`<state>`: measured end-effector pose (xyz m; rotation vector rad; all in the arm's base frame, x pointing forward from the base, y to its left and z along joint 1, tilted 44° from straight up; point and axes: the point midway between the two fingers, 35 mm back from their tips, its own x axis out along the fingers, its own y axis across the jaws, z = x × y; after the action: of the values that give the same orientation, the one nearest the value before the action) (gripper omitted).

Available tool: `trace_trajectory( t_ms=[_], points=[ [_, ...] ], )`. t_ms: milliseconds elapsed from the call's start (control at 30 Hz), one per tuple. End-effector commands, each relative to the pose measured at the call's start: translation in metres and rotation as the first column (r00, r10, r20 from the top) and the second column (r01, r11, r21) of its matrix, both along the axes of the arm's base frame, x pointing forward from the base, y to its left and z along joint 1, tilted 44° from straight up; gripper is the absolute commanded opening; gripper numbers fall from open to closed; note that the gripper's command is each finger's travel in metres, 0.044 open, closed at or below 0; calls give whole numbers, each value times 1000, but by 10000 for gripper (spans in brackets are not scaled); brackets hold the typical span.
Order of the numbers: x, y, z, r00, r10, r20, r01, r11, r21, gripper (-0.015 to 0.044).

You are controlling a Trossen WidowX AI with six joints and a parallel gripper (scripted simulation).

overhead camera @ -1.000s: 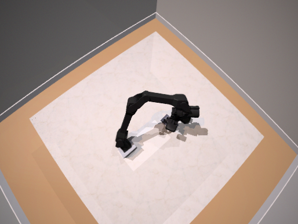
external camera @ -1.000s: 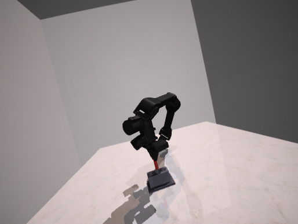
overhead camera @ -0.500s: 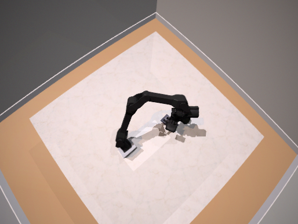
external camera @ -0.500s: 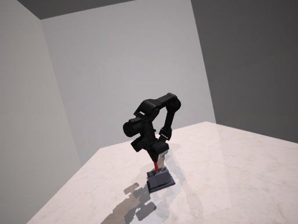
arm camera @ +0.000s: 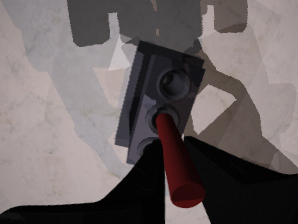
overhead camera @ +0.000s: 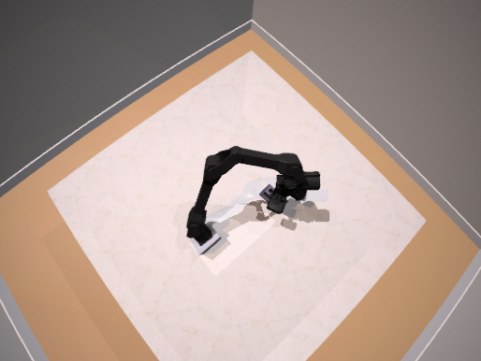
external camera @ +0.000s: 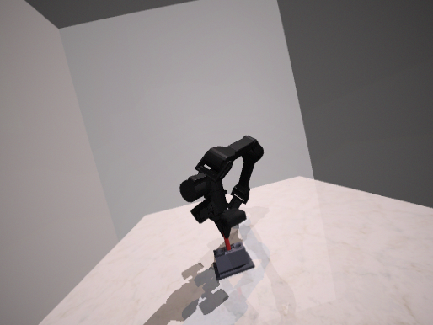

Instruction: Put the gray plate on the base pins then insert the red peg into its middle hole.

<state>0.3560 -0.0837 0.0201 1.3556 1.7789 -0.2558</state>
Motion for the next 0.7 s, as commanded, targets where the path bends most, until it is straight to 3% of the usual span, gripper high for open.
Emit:
trace_trajectory(
  t_ms=[0,633,667],
  points=[
    [0,0,0,1000,0,-1,0,1000,1,0],
    [1,1,-1,1000,4,-1,-4,1000,1,0],
    [1,1,-1,1000,4,-1,-4,1000,1,26]
  ],
)
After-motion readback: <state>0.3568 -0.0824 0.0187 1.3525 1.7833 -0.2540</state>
